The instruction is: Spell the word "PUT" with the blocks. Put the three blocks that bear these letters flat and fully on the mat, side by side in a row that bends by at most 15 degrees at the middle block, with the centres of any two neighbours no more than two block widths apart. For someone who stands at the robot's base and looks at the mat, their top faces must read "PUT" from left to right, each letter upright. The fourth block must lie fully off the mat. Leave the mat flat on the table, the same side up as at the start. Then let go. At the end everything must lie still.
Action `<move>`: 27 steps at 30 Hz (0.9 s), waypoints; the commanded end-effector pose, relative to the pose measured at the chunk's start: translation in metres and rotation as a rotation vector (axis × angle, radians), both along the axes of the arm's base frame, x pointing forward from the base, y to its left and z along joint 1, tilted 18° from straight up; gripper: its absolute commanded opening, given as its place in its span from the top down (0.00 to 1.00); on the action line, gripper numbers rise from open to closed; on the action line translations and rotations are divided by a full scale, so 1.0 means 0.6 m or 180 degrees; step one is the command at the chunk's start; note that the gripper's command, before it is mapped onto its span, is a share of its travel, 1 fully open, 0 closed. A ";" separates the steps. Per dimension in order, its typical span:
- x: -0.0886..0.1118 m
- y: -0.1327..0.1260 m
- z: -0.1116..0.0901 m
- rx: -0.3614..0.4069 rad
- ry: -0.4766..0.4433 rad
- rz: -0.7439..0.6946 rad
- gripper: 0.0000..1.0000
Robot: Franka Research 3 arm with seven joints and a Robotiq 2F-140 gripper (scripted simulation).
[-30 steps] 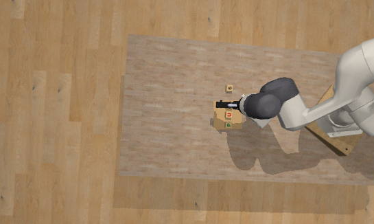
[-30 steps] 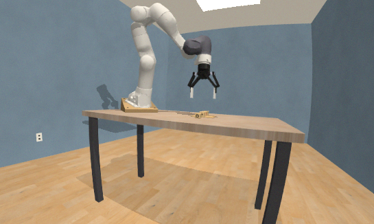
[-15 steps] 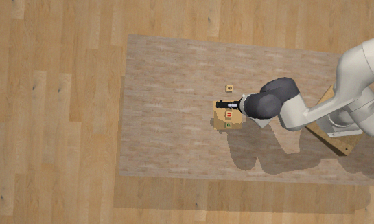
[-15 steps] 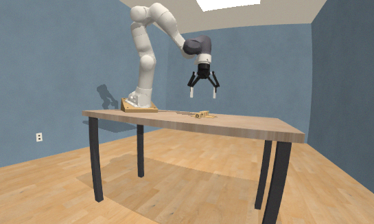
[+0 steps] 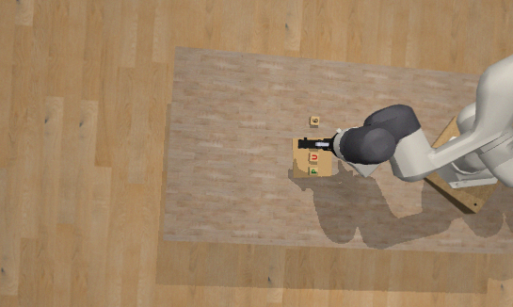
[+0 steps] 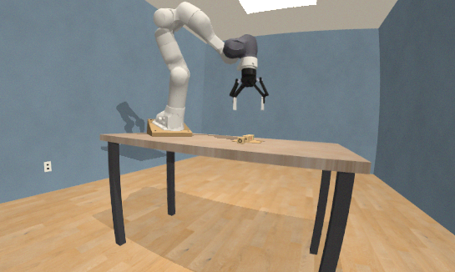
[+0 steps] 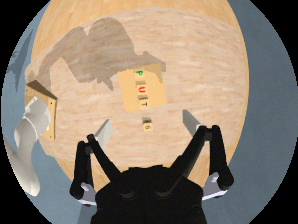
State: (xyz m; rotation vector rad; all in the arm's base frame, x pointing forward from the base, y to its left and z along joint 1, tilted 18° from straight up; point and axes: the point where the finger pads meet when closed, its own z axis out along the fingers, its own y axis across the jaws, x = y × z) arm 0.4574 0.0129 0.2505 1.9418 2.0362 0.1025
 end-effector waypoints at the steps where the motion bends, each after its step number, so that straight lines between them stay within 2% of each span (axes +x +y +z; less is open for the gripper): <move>1: -0.015 0.000 0.019 -0.0023 0.0063 -0.0003 0.00; 7: -0.020 0.004 0.038 -0.0023 0.0063 -0.0003 0.00; 27: -0.020 0.004 0.040 -0.0023 0.0063 -0.0003 0.00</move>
